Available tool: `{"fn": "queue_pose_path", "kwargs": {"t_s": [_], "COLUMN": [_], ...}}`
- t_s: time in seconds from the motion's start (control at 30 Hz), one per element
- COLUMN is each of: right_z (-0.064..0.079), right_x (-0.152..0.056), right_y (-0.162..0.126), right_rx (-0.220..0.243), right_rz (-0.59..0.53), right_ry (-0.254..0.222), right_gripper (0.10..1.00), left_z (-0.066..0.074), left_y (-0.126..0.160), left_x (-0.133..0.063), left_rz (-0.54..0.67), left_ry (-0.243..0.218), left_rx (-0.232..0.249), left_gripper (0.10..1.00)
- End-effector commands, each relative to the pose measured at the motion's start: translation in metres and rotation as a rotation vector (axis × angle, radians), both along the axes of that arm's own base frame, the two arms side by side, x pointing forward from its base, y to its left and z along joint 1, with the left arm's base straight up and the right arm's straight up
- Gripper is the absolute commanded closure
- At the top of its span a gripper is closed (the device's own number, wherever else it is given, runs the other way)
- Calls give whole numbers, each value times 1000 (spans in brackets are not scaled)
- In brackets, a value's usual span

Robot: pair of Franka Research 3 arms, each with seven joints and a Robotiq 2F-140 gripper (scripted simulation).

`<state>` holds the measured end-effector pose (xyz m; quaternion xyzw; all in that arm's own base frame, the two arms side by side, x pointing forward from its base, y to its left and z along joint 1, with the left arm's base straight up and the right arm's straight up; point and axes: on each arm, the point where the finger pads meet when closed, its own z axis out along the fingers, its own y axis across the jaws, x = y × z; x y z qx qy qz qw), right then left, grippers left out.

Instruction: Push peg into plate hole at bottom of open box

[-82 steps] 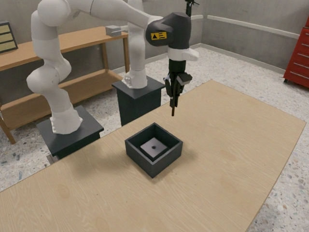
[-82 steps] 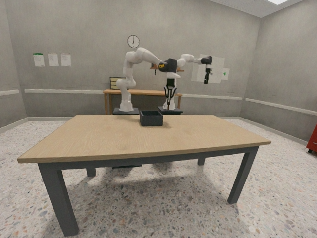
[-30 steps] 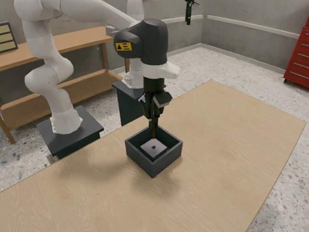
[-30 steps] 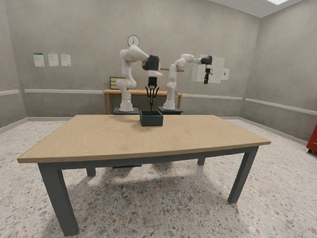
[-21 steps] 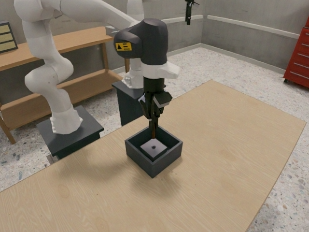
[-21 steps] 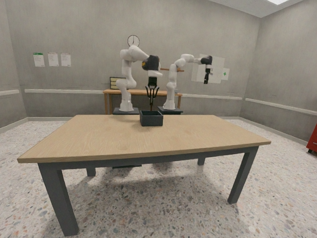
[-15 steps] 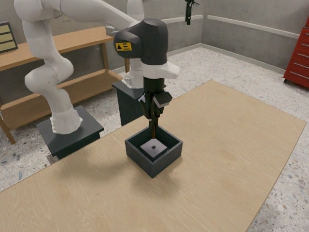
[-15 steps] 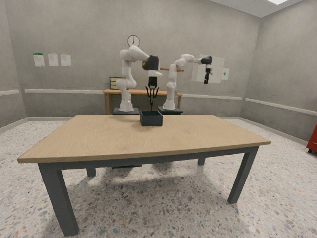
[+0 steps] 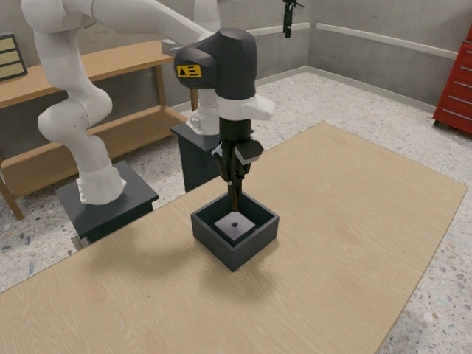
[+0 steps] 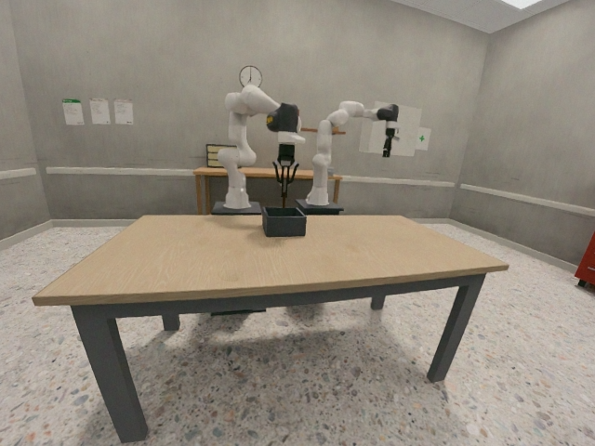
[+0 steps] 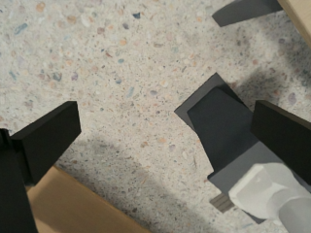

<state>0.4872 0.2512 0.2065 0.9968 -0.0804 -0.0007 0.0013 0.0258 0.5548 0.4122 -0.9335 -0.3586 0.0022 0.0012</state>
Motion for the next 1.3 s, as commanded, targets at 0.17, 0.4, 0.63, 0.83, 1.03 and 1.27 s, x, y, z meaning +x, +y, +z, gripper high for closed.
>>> {"fn": "queue_pose_path", "kwargs": {"t_s": [0.17, 0.4, 0.63, 0.83, 1.03, 1.27], "right_z": [0, -3, -15, -25, -40, -51], "right_x": [2, 2, 2, 2, 2, 2], "right_y": [0, 0, 0, 0, 0, 0], "right_rx": [3, 3, 3, 3, 3, 3], "right_rz": [1, 1, 1, 1, 1, 1], "right_ry": [-2, -2, -2, -2, -2, -2], "right_gripper": [999, 999, 999, 999, 999, 999], "left_z": [1, 1, 1, 1, 1, 1], "left_y": [-1, -1, -1, -1, -1, -1], "left_x": [0, 0, 0, 0, 0, 0], "left_rz": [5, 5, 5, 5, 5, 5], "left_ry": [-5, -5, -5, -5, -5, -5], "left_rx": [-1, -1, -1, -1, -1, -1], "left_gripper": [98, 98, 98, 98, 98, 98]}}
